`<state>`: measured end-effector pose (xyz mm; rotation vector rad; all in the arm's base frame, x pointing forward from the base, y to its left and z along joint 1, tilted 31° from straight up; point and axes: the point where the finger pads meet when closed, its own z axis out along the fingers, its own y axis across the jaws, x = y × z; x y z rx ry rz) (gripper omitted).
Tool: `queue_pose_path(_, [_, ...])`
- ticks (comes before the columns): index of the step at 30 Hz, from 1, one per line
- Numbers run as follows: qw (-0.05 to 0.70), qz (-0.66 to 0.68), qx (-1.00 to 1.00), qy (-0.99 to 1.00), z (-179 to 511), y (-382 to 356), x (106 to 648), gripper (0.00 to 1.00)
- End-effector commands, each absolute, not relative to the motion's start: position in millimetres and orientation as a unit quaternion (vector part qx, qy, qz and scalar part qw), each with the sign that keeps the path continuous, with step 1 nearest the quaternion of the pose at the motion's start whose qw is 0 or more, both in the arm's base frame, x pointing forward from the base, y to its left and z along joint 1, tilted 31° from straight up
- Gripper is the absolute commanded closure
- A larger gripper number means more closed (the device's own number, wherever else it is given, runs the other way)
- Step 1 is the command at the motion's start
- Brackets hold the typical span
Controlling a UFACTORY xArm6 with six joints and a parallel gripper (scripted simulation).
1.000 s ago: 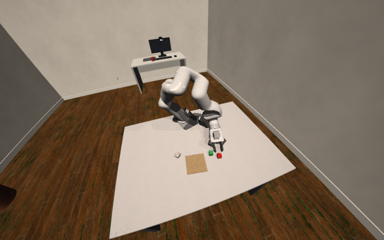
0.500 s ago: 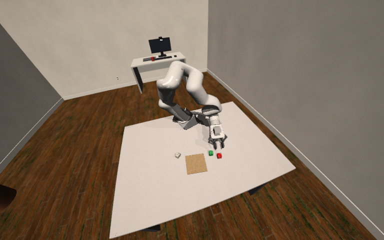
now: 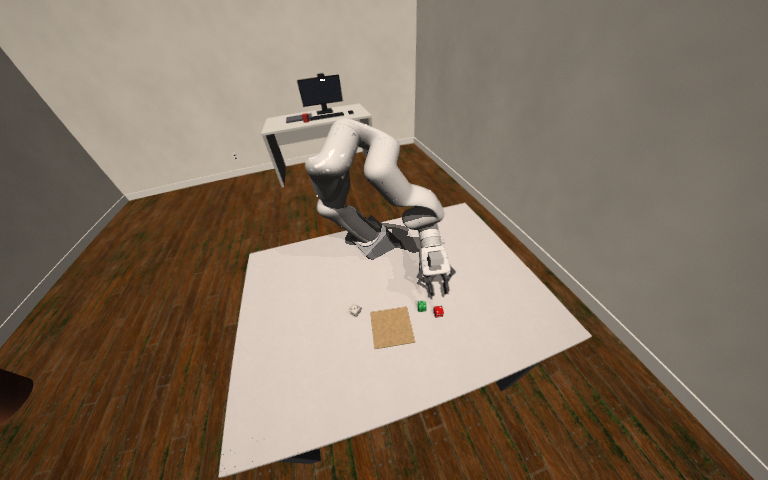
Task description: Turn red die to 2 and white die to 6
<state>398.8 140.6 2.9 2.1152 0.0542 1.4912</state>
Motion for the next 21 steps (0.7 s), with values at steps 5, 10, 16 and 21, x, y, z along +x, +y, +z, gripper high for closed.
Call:
queue_pose_path(5, [0.266,0.447,0.854,-0.017,14,145,412,0.53])
queue_pose_path(10, [0.264,0.392,0.881,-0.034,18,145,418,0.53])
queue_pose_path(16, [0.26,0.334,0.904,-0.052,22,146,423,0.53])
queue_pose_path(21, [0.256,0.284,0.921,-0.066,26,146,428,0.53])
